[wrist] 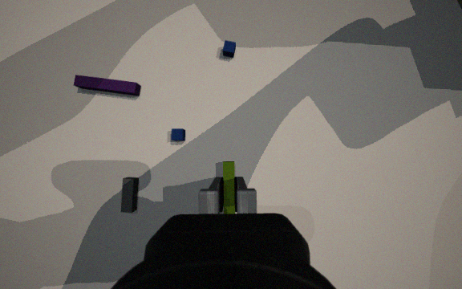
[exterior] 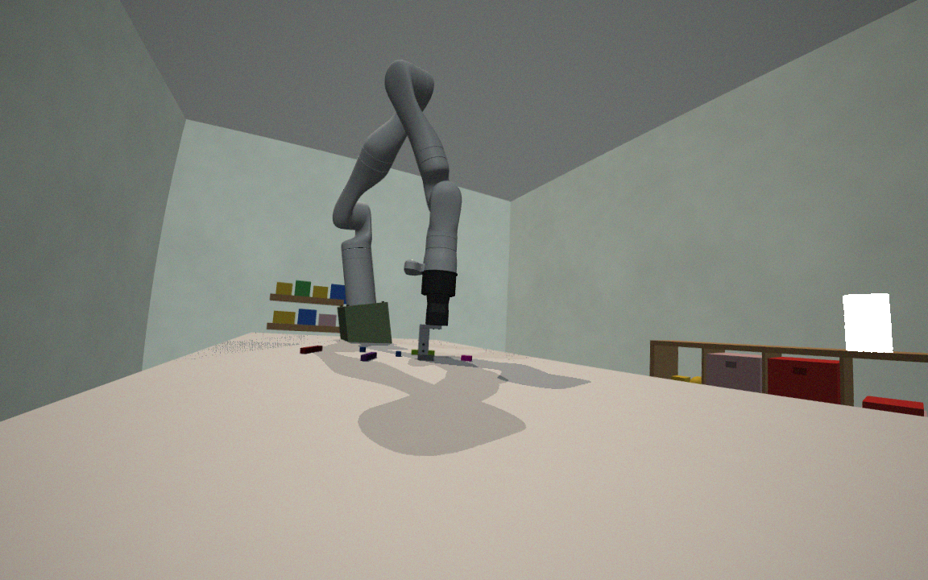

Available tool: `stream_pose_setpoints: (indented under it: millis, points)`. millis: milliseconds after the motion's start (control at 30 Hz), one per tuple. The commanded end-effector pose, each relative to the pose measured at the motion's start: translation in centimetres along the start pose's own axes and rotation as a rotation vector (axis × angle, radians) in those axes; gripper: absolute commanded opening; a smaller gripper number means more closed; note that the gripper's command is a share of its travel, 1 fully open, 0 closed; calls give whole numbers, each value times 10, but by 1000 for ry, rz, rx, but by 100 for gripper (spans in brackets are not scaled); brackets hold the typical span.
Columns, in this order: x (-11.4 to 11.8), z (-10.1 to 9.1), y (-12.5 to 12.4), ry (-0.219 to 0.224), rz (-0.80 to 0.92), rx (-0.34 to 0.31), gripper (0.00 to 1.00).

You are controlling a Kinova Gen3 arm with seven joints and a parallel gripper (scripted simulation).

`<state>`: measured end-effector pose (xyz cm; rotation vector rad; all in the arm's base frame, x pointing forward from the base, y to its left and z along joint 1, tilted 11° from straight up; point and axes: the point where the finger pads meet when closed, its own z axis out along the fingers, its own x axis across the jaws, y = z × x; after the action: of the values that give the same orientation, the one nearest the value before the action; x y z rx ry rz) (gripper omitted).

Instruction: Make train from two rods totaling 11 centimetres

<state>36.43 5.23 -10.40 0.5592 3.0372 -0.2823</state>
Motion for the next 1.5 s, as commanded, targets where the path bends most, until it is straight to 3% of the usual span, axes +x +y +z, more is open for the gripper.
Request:
stream_pose_setpoints:
  millis: [0, 267, 400, 533, 567, 633, 767, 1233, 1467]
  points:
    - [0, -1, 0, -1, 0, -1, 24]
    - [0, -1, 0, -1, 0, -1, 24]
    - [0, -1, 0, -1, 0, -1, 36]
    - [0, -1, 0, -1, 0, -1, 36]
    - [0, -1, 0, -1, 0, -1, 42]
    - [0, -1, 0, -1, 0, -1, 42]
    - [0, -1, 0, -1, 0, -1, 54]
    - [0, -2, 0, -1, 0, -1, 54]
    - [0, -25, 0, -1, 0, -1, 54]
